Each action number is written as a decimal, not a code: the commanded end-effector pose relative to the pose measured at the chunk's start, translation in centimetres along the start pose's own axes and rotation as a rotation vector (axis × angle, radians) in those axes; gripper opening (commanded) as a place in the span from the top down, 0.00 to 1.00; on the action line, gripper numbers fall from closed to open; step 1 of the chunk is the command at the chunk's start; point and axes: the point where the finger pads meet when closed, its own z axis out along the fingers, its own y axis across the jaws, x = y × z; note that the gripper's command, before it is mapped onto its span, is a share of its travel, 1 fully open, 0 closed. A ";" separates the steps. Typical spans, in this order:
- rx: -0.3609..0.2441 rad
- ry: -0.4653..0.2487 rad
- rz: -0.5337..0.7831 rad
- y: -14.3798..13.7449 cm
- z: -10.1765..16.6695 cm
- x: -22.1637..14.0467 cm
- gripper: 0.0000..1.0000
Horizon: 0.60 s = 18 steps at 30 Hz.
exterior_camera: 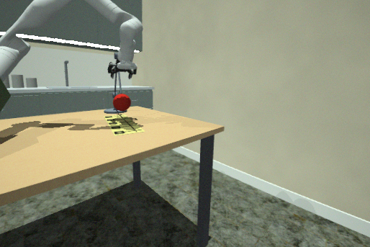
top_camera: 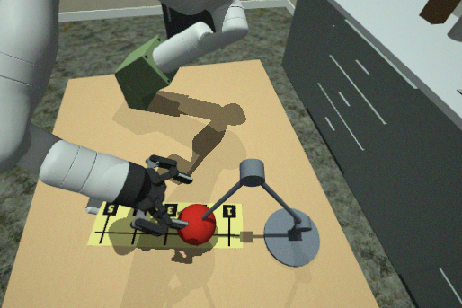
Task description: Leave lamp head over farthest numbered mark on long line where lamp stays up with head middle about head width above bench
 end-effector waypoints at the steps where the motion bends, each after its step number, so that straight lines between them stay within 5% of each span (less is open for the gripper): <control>1: 0.008 0.002 -0.003 -0.2 -1.3 0.0 0.00; 13: 0.002 0.002 -0.001 0.0 -6.1 -0.1 0.00; 18: 0.001 0.002 -0.001 0.1 -6.0 -0.1 0.00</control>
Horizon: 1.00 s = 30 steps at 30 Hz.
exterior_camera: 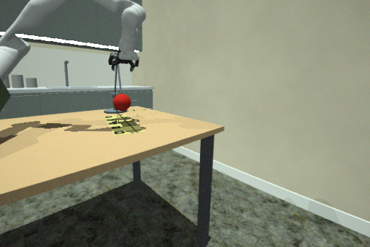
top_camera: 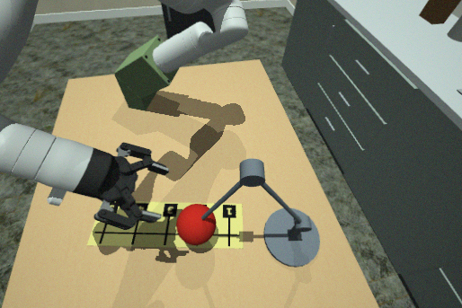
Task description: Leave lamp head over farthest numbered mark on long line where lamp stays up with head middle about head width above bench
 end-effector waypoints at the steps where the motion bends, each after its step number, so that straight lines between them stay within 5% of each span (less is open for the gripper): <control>1: 0.001 0.000 -0.001 0.0 0.0 0.0 0.00; 30: -0.003 0.000 0.000 0.1 0.2 -0.1 0.00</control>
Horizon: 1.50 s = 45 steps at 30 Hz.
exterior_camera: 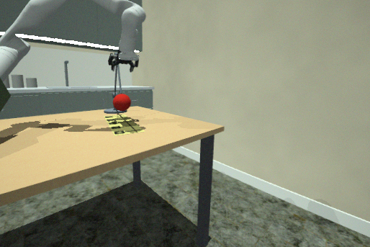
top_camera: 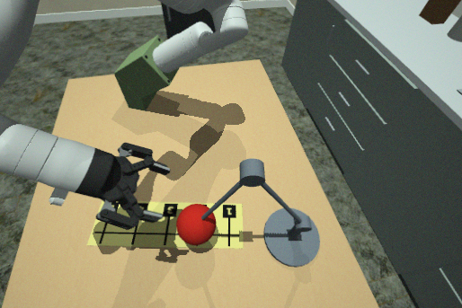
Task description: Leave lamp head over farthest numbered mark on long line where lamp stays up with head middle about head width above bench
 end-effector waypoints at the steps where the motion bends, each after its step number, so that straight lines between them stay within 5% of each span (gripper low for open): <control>1: 0.001 0.001 -0.001 0.0 -0.1 -0.1 0.00; 18: 0.001 0.001 -0.001 0.0 -0.1 -0.1 0.00; 33: 0.028 0.192 0.003 -0.3 0.5 -2.2 0.00; 45: 0.028 0.184 0.007 -0.4 3.2 -1.4 0.00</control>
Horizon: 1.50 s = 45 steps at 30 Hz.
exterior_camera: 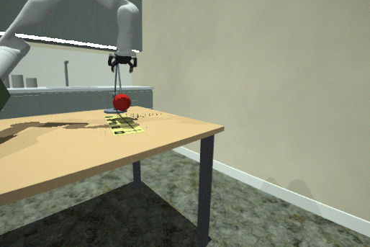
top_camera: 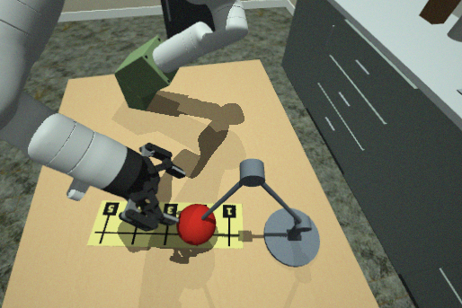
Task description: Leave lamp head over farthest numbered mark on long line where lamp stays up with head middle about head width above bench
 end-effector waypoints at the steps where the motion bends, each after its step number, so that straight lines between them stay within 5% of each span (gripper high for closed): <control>1: -0.007 -0.004 0.002 0.2 0.9 0.0 0.00; 45: 0.001 0.007 -0.004 0.0 9.4 -0.2 0.00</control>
